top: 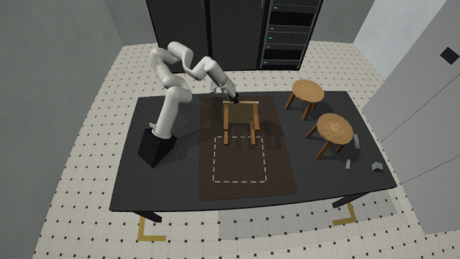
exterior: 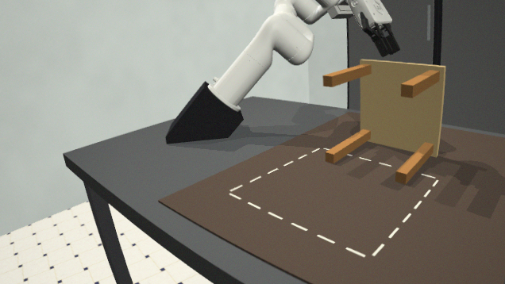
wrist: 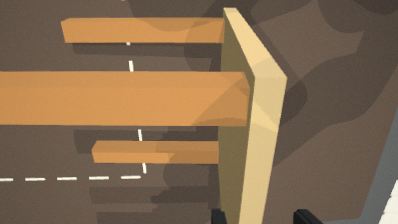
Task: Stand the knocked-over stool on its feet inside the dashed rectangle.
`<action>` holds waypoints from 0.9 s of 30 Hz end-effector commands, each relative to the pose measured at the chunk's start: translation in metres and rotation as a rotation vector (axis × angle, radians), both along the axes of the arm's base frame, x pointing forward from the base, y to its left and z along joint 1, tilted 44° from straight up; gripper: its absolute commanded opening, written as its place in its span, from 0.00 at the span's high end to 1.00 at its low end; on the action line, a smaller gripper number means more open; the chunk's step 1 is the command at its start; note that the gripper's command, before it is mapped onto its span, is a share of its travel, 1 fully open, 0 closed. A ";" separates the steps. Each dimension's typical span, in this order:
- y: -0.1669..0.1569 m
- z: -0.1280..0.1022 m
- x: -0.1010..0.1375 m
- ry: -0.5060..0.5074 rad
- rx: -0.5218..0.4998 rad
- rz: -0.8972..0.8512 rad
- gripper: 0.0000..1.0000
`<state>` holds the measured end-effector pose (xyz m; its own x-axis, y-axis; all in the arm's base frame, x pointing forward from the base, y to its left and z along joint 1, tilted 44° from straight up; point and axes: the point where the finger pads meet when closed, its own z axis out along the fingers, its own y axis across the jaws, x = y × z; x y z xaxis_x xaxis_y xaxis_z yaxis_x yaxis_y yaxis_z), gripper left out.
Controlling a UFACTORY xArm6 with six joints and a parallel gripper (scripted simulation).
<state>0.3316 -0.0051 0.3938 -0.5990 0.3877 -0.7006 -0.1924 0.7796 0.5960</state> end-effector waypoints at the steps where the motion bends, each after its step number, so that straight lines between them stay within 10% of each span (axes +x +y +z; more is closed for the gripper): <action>1: 0.003 -0.002 0.005 -0.002 -0.001 -0.001 0.55; 27: 0.030 -0.023 0.048 -0.002 -0.001 -0.001 0.55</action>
<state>0.3713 0.0209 0.3726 -0.6024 0.3856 -0.6989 -0.1943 0.7784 0.5970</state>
